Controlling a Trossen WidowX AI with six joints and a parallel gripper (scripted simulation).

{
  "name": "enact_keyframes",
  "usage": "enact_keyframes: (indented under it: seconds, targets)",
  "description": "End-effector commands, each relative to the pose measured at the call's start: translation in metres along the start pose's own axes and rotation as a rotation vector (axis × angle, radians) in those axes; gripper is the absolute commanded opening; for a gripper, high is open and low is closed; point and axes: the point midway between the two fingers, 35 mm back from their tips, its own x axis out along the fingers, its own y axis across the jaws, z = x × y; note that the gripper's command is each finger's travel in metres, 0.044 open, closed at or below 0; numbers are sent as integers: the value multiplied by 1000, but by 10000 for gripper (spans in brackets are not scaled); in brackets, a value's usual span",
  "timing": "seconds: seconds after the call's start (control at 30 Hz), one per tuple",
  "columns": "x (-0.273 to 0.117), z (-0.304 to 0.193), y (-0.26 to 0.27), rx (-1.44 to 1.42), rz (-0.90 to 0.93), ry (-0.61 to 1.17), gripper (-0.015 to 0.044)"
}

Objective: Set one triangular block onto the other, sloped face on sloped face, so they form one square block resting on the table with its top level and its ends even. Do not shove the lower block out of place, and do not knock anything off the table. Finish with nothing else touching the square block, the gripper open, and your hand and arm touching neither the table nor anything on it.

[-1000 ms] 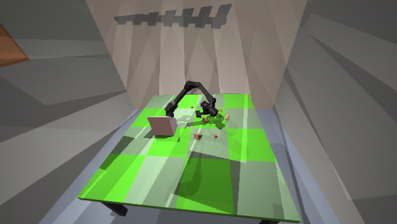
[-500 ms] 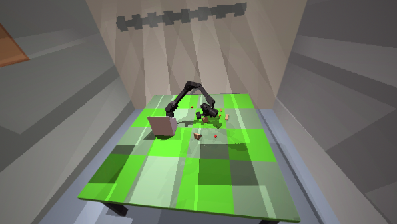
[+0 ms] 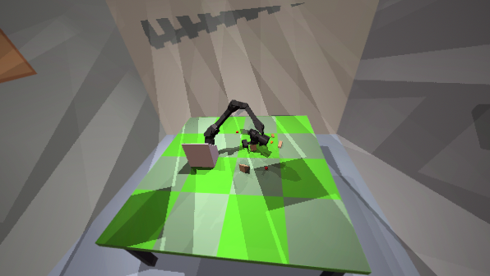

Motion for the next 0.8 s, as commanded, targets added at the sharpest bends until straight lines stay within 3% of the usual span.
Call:
enact_keyframes:
  seconds: [0.0, 0.6, 0.77]
  targets:
    - [7, 1, 1, 4, -1, -5, 440]
    - [33, 6, 4, 2, 1, -20, 440]
    - [33, 6, 4, 2, 1, -20, 309]
